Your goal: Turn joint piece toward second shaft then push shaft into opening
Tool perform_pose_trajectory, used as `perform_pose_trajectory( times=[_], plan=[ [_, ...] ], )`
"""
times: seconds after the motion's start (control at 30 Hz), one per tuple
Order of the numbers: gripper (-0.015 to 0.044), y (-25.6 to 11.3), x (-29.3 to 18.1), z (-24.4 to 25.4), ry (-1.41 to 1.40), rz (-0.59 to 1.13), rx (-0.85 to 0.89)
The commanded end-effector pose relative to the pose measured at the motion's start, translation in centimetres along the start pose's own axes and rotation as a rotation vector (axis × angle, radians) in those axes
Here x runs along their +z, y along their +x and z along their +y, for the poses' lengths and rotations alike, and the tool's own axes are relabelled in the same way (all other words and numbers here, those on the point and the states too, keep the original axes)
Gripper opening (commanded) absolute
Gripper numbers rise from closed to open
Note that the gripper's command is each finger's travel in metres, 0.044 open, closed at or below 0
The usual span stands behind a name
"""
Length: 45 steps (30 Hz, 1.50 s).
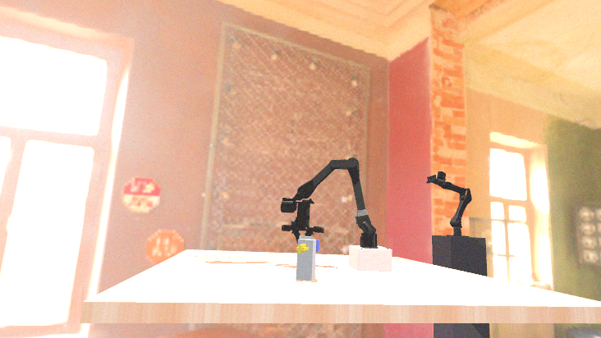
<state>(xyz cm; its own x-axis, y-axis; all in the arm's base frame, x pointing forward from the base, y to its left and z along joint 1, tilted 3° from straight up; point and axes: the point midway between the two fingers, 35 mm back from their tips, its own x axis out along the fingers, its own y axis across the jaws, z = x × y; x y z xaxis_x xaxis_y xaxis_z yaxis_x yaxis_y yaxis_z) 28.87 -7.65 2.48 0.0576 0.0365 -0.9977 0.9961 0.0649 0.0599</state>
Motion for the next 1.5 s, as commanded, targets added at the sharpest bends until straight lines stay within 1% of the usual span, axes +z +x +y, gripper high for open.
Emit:
perform_pose_trajectory(
  times=[0.0,0.17,0.23,0.27,0.43,0.9,1.4,1.47],
  plan=[
    [0.0000,0.00,0.00,0.02,-0.001,0.000,-0.001],
    [0.0000,0.00,0.00,0.02,-0.001,0.000,-0.001],
    [0.0053,0.00,0.00,0.02,-0.001,0.000,-0.001],
    [0.0067,0.00,0.00,0.02,-0.001,0.000,-0.001],
    [0.0067,0.00,0.00,0.02,-0.001,0.000,-0.001],
    [0.0434,0.00,0.00,0.02,-0.001,0.000,-0.001],
    [0.0440,0.00,0.00,0.02,-0.001,0.000,-0.001],
    [0.0440,-0.92,0.04,0.06,-0.001,-0.001,0.000]
  ],
)
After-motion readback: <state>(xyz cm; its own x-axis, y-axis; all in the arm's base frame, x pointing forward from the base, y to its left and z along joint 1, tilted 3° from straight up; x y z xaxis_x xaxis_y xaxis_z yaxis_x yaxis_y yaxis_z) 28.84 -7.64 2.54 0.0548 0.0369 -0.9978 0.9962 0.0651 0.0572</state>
